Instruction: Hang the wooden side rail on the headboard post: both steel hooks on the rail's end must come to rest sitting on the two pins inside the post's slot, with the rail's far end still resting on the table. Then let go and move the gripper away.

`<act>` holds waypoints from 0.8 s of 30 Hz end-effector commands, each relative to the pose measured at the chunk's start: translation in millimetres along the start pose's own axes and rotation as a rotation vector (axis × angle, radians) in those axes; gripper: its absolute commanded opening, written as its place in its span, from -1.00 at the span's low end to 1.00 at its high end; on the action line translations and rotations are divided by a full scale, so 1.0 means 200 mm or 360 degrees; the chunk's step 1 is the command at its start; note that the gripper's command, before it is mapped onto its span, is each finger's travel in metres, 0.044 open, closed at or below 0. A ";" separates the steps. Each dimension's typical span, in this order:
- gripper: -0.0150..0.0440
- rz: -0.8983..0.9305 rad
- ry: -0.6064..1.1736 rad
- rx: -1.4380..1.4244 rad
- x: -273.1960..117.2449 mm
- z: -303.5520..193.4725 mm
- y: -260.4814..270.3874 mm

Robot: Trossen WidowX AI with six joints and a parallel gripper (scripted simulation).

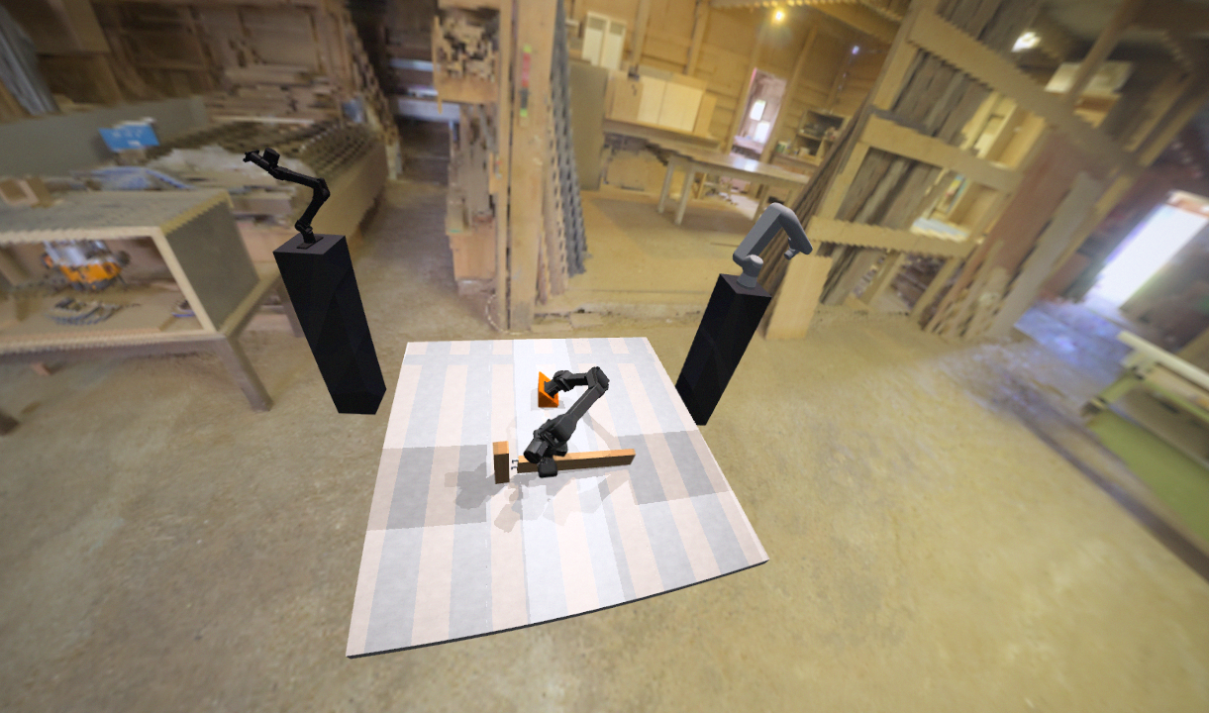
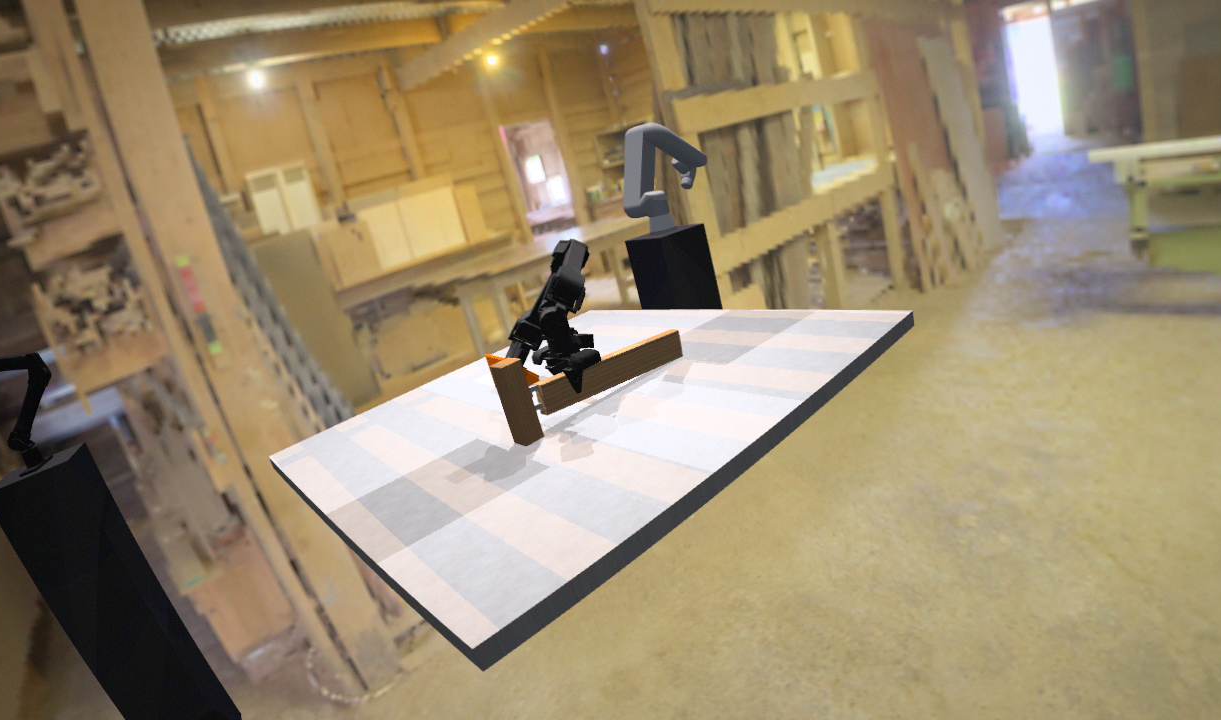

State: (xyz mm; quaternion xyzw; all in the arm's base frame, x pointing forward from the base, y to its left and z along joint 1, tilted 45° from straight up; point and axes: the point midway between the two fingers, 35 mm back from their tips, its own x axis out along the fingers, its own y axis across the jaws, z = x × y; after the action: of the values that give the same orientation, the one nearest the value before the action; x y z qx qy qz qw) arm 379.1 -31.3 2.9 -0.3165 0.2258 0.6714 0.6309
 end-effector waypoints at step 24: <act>-0.49 -0.0019 0.0010 0.0003 -0.03 -0.03 0.00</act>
State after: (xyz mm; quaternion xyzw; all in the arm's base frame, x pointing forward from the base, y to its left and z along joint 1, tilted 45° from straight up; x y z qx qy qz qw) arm 379.8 -33.1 1.4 -0.3170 0.2255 0.6713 0.6309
